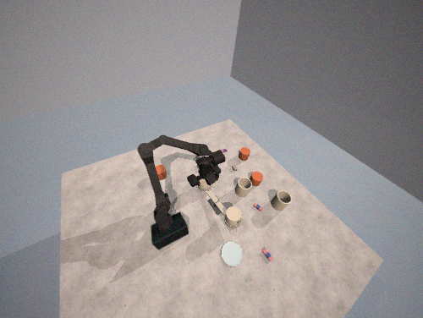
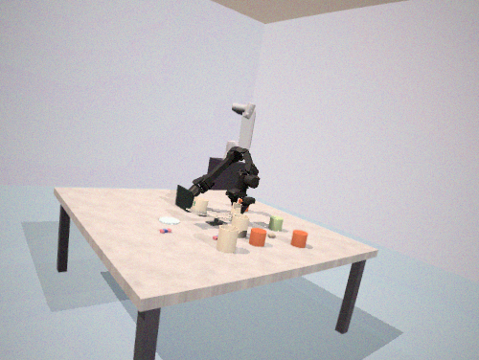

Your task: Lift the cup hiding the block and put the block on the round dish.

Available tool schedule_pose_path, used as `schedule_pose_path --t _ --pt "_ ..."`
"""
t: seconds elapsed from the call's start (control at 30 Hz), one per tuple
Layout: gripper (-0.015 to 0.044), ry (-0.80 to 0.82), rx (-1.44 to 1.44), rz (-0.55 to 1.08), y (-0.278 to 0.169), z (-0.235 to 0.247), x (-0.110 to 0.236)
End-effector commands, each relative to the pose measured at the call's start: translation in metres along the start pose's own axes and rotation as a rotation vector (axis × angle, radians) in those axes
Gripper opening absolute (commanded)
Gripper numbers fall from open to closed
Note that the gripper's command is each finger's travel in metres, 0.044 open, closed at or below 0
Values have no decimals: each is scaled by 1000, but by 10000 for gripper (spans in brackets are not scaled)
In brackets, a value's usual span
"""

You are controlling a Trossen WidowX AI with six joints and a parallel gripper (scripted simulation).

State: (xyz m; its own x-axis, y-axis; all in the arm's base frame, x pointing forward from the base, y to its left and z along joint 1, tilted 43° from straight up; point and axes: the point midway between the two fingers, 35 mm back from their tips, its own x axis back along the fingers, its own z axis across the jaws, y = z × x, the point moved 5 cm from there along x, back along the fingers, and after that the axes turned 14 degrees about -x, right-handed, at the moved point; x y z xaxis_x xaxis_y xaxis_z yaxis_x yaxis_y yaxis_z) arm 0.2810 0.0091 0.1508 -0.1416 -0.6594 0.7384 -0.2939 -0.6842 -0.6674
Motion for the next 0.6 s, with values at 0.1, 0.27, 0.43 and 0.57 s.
schedule_pose_path --t 0.1,0.27,0.43,0.57 --pt "0 16 -2 0 -1 4 12" --pt "0 20 -9 0 -1 5 19" --pt "0 24 -15 -1 -1 5 25" --pt "0 26 -20 -1 -1 6 30"
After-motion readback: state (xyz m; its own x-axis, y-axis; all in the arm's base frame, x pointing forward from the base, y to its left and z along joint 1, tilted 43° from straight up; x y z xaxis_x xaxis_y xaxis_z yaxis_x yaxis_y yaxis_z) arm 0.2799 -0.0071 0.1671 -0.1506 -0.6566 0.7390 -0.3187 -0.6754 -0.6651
